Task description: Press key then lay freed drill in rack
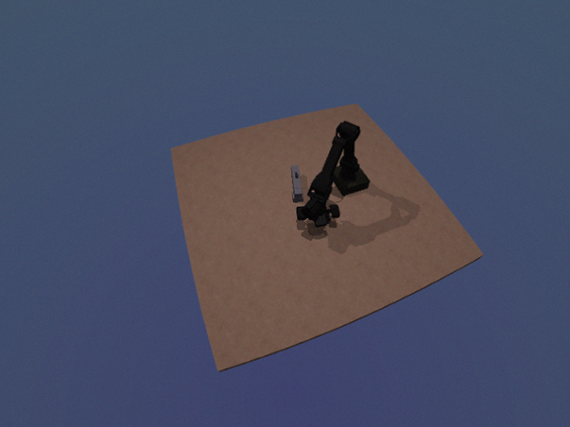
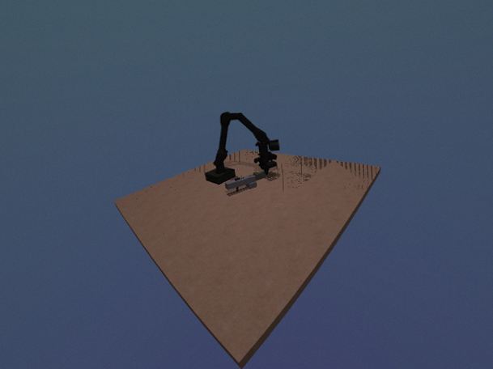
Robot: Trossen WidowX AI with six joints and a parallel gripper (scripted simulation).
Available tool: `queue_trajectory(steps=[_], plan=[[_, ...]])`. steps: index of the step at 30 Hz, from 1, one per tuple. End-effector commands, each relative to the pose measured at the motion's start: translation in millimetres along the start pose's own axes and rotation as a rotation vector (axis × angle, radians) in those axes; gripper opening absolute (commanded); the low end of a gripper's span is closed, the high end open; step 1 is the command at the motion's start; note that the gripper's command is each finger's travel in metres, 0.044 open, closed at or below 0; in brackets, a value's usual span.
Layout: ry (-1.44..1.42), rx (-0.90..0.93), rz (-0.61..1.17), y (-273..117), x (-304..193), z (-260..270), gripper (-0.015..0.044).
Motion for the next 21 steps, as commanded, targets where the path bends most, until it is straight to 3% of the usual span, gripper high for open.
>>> queue_trajectory(steps=[1, 21], plan=[[0.002, 0.006, 0.012, 6.7, -3.4, 2.1, 0.0], [0.002, 0.006, 0.012, 8.3, -5.2, 2.9, 0.0]])
Point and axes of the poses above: the point midway between the two fingers, 35 mm back from their tips, its own y axis out along the fingers, its own z axis across the jaws, x = y × z, the point moved 2 cm from there along -y, back along the fingers, and after that the axes turned 7 degrees about y, right-handed, at the moved point
